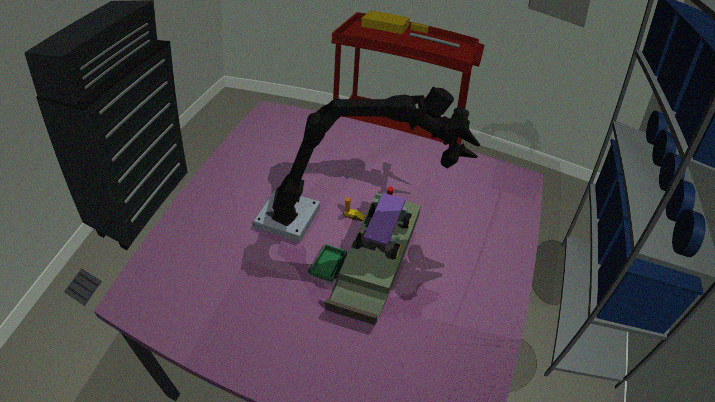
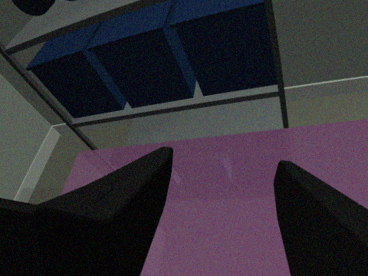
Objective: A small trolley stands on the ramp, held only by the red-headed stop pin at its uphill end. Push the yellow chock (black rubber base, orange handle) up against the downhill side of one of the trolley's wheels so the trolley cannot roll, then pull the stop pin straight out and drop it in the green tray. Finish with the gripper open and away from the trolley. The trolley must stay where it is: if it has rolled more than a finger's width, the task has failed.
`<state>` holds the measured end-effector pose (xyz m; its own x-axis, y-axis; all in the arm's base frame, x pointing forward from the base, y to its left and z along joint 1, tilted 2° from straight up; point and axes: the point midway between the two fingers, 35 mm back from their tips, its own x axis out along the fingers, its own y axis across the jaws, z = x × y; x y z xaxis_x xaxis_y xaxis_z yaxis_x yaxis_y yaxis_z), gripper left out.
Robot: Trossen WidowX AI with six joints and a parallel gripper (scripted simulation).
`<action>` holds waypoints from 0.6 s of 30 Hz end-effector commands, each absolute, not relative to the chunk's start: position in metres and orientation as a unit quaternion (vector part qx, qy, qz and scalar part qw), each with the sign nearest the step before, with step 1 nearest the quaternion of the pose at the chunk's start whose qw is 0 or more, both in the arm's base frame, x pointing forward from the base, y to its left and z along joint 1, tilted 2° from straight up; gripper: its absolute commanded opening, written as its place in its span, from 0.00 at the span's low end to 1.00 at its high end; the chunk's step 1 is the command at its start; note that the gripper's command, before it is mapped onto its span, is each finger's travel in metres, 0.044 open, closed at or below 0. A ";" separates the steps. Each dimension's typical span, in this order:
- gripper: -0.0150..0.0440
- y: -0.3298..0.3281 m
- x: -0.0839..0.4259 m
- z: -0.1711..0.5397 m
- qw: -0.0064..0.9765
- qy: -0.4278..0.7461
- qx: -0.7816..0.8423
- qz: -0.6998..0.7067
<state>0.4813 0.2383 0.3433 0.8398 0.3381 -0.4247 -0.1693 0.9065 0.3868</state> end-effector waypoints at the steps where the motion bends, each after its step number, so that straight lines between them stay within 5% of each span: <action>1: 0.58 0.240 0.465 0.326 0.947 0.269 0.072 0.161; 18: 0.58 0.238 0.382 0.257 0.823 0.301 -0.353 0.328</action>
